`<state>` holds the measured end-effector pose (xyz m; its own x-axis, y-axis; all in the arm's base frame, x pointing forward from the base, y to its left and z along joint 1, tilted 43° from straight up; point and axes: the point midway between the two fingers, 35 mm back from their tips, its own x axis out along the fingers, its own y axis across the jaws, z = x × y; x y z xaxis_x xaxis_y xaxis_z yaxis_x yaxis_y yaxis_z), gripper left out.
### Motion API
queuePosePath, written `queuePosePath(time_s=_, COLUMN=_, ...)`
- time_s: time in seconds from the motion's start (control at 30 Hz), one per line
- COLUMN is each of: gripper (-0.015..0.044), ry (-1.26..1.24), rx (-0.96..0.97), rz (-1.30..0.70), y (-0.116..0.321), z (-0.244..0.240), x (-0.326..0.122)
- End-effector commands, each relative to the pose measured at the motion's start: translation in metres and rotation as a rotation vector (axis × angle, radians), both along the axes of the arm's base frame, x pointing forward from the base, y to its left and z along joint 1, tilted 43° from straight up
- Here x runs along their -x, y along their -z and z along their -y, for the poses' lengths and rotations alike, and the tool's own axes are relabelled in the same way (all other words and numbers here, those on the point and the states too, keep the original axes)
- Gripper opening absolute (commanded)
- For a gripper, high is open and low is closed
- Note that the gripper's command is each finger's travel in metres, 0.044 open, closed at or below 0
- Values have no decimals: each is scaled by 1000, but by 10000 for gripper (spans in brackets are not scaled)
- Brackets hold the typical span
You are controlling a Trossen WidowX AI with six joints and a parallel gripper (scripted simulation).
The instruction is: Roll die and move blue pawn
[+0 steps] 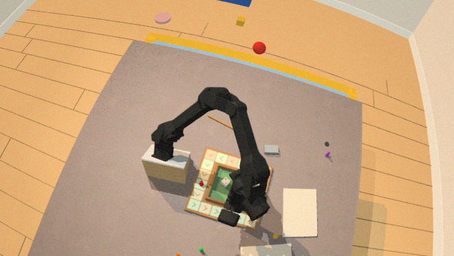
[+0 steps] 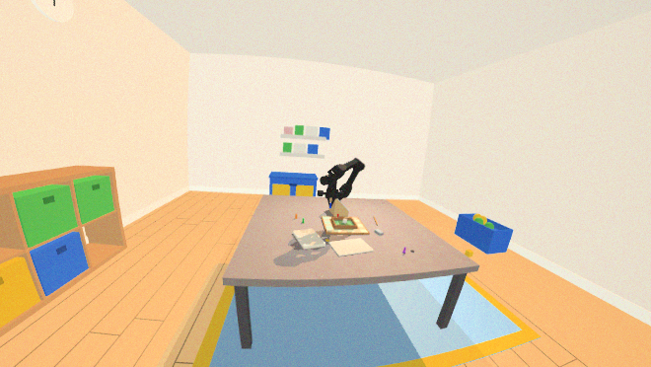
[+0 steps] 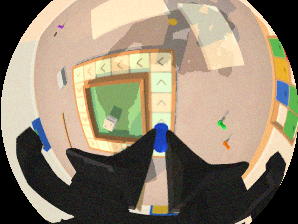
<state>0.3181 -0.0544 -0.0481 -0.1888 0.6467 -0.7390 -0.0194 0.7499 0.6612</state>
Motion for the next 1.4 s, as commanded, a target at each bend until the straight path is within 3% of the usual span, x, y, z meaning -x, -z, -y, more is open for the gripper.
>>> queuePosePath(time_s=0.0, gripper=0, ry=-8, rx=1, rz=-2, y=5, z=-6, x=-8)
queuePosePath(time_s=0.5, gripper=0, ry=-9, rx=-6, rz=2, y=59, z=-68, x=-68)
queuePosePath(time_s=1.37, gripper=0, ry=-10, rx=-8, rz=2, y=95, z=-101, x=-59)
